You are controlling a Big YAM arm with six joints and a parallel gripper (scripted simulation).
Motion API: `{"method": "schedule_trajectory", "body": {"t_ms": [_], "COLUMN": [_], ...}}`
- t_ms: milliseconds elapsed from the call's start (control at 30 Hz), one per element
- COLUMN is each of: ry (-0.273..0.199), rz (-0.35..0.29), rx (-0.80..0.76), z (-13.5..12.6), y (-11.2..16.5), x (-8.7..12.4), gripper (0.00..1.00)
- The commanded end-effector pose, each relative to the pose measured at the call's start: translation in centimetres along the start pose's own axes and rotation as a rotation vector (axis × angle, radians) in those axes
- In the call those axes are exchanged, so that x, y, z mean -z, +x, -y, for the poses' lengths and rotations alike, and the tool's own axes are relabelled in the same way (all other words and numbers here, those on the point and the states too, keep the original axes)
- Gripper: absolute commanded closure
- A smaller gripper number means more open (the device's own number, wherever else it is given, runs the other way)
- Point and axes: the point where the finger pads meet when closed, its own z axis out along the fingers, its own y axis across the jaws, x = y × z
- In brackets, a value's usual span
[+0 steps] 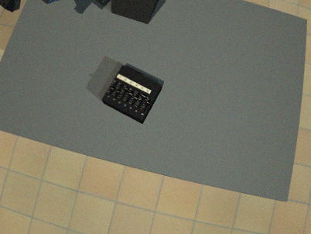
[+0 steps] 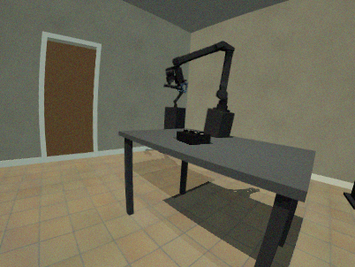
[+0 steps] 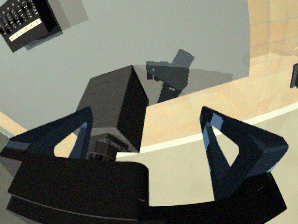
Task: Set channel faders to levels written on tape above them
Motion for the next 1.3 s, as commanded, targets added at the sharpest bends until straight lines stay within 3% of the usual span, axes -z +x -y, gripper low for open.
{"method": "schedule_trajectory", "body": {"t_ms": [0, 167, 267, 333, 433, 500, 600, 733, 800, 867, 967, 1033, 1133, 1200, 1267], "ry": [0.026, 0.033, 0.043, 0.050, 0.044, 0.050, 0.036, 0.042, 0.020, 0.026, -0.003, -0.003, -0.031, -0.028, -0.046], "rz": [0.027, 0.043, 0.079, 0.081, 0.116, 0.122, 0.153, 0.159, 0.187, 0.189, 0.215, 0.229, 0.237, 0.244, 0.245], "rx": [-0.174, -0.221, -0.316, -0.316, -0.413, -0.413, -0.508, -0.508, -0.601, -0.602, -0.689, -0.688, -0.772, -0.772, -0.811], "z": [-2.0, -3.2, -5.8, -5.7, -8.6, -8.5, -11.6, -11.5, -14.7, -14.6, -17.7, -17.7, -20.7, -20.6, -22.1], "y": [-2.0, -2.8, -4.5, -4.5, -6.0, -5.9, -7.2, -7.2, -8.1, -8.1, -8.8, -8.7, -9.1, -9.1, -9.1], "x": [-0.8, -1.2, -1.9, -1.9, -2.8, -2.6, -3.7, -3.6, -4.7, -4.7, -5.7, -5.3, -6.8, -6.6, -7.3], "gripper": [0.00, 0.00, 0.00, 0.00, 0.00, 0.00, 0.00, 0.00, 0.00, 0.00, 0.00, 0.00, 0.00, 0.00, 0.00]}}
